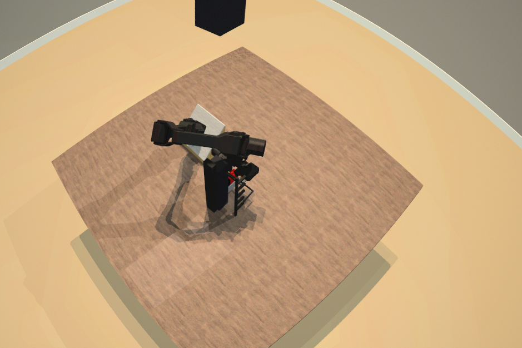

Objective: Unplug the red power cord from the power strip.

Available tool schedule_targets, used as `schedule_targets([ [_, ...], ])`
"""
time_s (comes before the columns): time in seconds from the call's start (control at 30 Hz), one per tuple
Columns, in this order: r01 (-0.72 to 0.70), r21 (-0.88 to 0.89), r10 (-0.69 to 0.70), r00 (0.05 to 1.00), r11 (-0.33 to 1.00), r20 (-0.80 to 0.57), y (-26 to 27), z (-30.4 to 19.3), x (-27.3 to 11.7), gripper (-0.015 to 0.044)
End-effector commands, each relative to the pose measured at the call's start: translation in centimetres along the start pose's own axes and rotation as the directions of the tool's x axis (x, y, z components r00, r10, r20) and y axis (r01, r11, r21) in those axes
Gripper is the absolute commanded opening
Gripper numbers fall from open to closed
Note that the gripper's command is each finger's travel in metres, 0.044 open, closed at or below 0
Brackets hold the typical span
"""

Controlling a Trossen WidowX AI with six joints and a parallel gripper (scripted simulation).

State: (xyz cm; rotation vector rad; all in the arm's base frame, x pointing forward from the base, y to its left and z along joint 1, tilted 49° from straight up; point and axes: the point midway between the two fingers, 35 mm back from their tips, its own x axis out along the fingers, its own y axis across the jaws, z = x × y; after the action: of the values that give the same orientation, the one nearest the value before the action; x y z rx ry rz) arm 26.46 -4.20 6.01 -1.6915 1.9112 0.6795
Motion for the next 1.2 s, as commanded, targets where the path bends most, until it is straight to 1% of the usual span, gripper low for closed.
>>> schedule_targets([
  [0.0, 0.000, 0.000, 0.000, 1.000, 1.000, 0.000, 0.0, 0.0, 0.0, 0.0081],
  [0.03, 0.000, 0.000, 0.000, 1.000, 1.000, 0.000, 0.0, 0.0, 0.0, 0.0055],
  [0.3, 0.000, 0.000, 0.000, 1.000, 1.000, 0.000, 0.0, 0.0, 0.0, 0.0002],
  [1.17, 0.003, -0.003, -0.003, 1.000, 1.000, 0.005, -0.2, 3.9, -0.3, 0.0000],
])
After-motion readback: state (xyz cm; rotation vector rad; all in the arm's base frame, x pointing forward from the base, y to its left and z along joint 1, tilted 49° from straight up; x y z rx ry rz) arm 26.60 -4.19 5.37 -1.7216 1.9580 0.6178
